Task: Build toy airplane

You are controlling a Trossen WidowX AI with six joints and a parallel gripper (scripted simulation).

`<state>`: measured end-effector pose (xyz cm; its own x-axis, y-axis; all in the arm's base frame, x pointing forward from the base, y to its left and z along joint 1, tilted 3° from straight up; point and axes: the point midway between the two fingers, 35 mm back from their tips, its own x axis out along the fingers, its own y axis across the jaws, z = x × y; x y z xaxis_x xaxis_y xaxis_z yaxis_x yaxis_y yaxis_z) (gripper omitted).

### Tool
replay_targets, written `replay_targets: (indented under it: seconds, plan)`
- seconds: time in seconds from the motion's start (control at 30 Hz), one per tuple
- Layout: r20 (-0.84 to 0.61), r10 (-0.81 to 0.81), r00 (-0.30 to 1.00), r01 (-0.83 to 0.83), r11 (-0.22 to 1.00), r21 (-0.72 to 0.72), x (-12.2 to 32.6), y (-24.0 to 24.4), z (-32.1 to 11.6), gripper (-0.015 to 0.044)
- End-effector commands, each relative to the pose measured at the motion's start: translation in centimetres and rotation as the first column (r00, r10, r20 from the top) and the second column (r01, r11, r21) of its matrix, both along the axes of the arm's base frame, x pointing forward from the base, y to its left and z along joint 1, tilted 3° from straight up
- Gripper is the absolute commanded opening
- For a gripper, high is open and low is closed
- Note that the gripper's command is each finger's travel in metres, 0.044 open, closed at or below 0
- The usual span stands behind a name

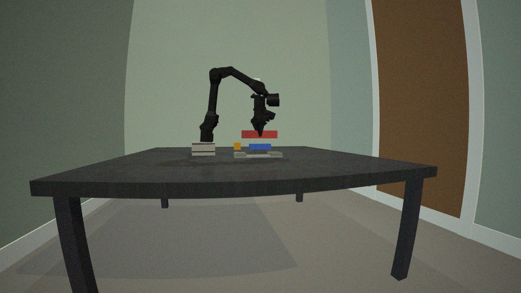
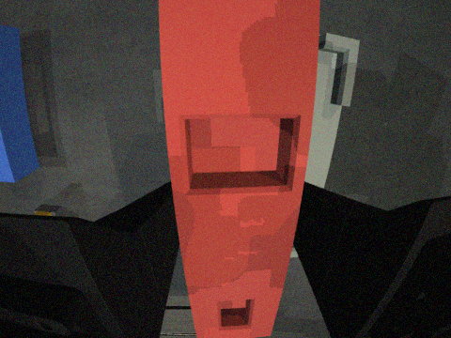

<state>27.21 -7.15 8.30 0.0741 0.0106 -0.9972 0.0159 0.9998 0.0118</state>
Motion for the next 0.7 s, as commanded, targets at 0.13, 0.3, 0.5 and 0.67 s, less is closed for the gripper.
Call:
replay_targets:
  seconds: [0.13, 0.3, 0.5, 0.67]
  plan:
    - [-0.001, -0.002, 1.000, 0.002, 1.000, 0.002, -0.8, -2.4, -1.3, 0.0000]
    - [-0.001, -0.005, 1.000, 0.005, 1.000, 0.001, -1.4, -3.8, -2.0, 0.0000]
    - [-0.001, -0.009, 1.000, 0.009, 1.000, 0.000, -2.2, -5.4, -2.9, 0.0000]
    - [-0.001, -0.009, 1.000, 0.009, 1.000, 0.000, -2.2, -5.6, -2.9, 0.0079]
